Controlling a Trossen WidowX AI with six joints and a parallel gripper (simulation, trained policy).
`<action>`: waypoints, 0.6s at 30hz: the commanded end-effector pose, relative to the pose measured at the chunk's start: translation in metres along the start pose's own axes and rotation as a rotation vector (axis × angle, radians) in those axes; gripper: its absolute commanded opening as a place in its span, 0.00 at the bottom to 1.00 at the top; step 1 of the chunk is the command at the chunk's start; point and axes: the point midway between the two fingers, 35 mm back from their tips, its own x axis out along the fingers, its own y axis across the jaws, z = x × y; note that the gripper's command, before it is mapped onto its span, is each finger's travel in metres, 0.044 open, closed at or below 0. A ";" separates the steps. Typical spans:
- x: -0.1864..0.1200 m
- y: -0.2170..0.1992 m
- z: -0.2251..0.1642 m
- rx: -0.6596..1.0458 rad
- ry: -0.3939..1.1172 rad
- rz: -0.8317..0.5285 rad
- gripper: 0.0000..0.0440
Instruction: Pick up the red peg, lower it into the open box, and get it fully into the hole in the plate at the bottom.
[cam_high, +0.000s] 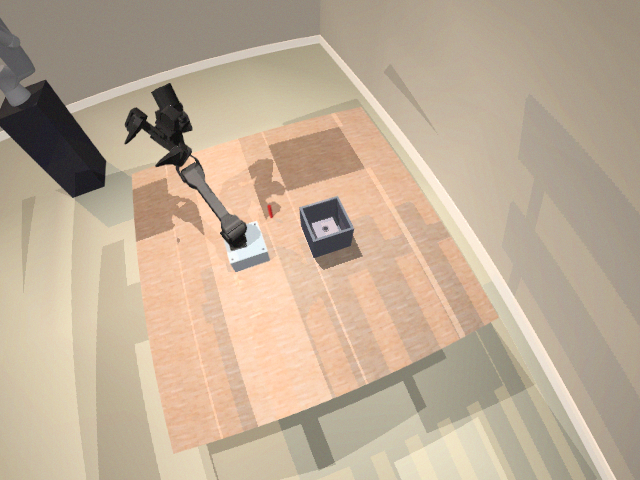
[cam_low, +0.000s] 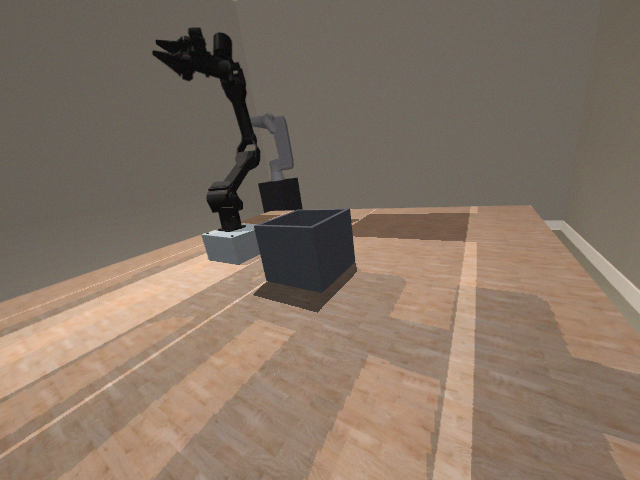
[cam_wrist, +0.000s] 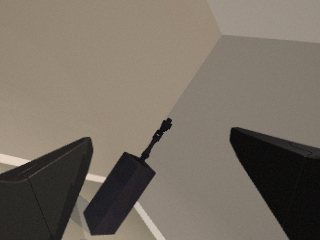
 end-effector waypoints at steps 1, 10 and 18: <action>0.011 0.017 0.006 0.001 0.000 0.053 1.00; 0.033 0.054 0.026 0.128 -0.070 0.222 1.00; 0.041 0.091 0.046 0.270 -0.130 0.406 1.00</action>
